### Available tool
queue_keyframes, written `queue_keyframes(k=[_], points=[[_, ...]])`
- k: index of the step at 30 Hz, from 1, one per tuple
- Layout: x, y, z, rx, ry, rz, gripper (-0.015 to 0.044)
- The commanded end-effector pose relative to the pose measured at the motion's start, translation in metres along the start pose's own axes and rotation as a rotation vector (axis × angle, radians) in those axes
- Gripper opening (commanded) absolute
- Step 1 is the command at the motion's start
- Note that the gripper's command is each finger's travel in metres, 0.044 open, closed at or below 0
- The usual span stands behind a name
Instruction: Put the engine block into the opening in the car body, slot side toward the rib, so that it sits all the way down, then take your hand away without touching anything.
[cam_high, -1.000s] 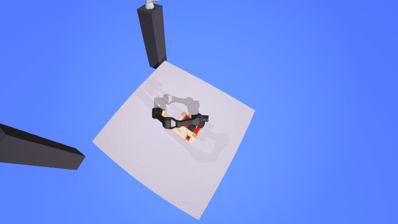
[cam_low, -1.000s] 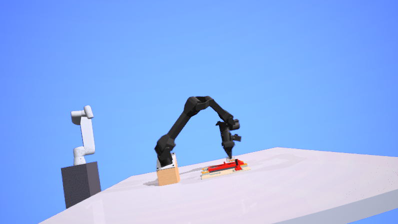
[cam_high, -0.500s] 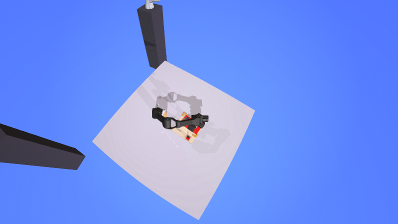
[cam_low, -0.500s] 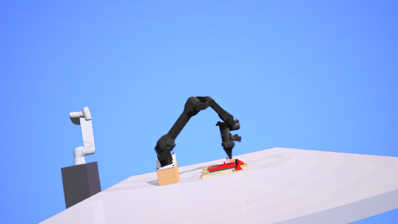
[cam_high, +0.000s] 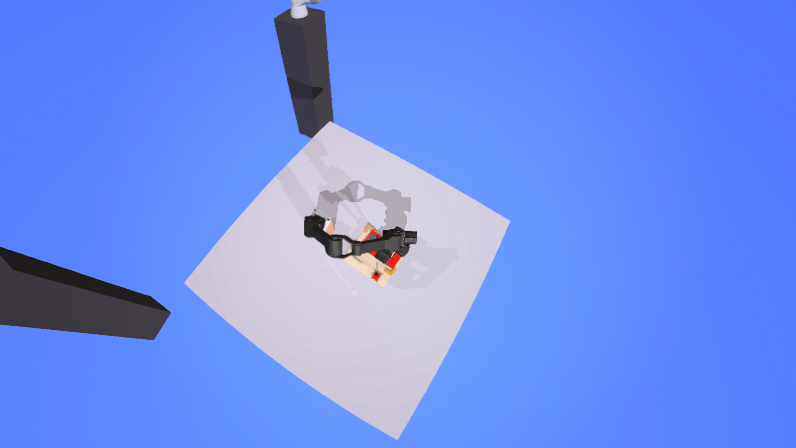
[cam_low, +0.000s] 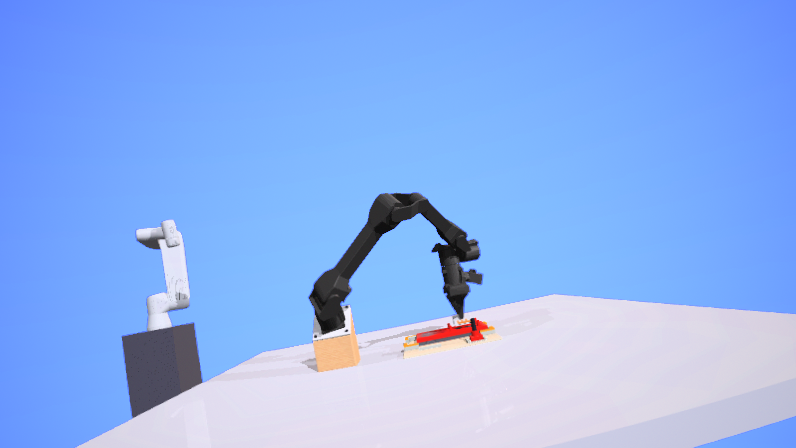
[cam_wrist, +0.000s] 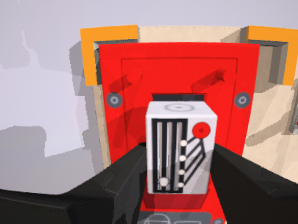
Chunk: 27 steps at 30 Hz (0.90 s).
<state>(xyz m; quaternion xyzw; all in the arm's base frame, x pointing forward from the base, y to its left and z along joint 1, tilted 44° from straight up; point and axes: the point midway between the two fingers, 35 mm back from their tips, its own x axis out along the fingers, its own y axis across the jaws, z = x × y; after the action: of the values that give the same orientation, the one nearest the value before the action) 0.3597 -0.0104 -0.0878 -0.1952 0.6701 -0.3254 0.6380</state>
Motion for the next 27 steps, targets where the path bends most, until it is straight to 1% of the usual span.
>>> queue_keyframes(k=[1, 27], points=[[0.0002, 0.0, 0.0005, -0.003, -0.003, -0.001, 0.0158], [0.0031, 0.0, 0.0005, -0.003, -0.003, -0.001, 0.0158]])
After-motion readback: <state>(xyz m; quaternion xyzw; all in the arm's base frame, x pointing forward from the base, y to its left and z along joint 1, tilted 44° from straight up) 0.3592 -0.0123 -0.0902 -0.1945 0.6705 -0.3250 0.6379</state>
